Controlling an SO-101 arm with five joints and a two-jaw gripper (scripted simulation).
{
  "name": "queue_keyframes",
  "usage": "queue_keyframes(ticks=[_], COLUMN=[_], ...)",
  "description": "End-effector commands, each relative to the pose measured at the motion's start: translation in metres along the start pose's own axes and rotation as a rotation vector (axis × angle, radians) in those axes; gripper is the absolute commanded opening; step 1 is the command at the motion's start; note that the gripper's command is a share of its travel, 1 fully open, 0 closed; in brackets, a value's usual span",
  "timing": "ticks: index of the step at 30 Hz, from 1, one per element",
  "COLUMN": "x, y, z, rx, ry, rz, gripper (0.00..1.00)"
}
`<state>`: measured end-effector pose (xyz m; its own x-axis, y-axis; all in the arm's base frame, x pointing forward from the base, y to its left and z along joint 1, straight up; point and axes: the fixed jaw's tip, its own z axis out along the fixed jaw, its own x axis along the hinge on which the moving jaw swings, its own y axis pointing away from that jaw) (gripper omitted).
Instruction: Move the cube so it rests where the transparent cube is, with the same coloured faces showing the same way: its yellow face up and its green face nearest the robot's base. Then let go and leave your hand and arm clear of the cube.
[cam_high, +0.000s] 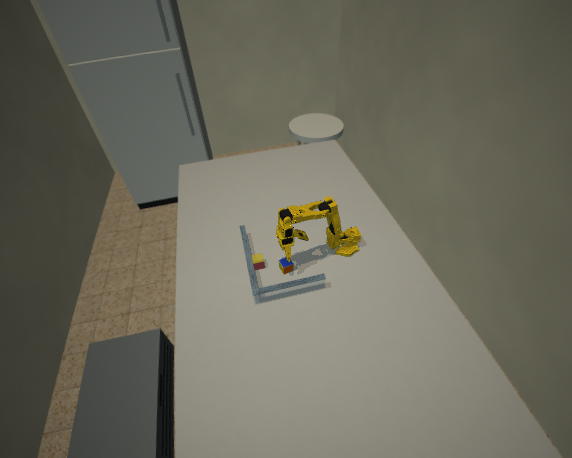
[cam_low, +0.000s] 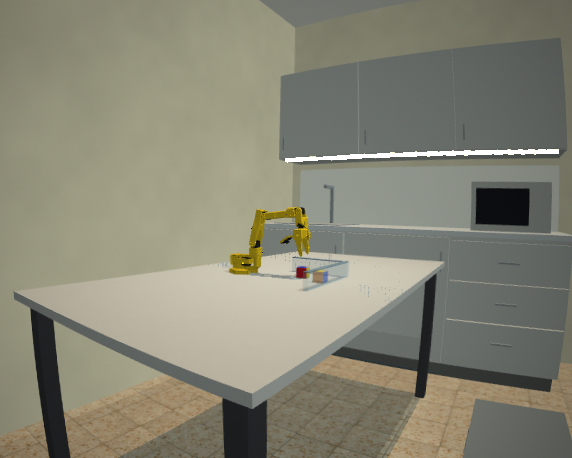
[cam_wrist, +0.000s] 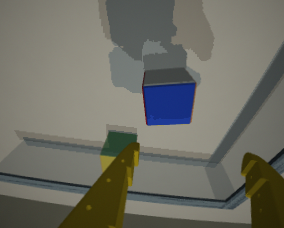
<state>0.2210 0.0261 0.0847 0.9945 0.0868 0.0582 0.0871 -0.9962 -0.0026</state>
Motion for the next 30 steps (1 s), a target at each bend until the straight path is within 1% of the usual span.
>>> queue_keyframes(ticks=[1, 30], x=[0.0043, 0.0027], y=[-0.0015, -0.0032], z=[-0.0097, -0.0086], rx=[0.006, 0.010], ry=[0.053, 0.047], rz=[0.019, 0.183], gripper=[0.35, 0.35])
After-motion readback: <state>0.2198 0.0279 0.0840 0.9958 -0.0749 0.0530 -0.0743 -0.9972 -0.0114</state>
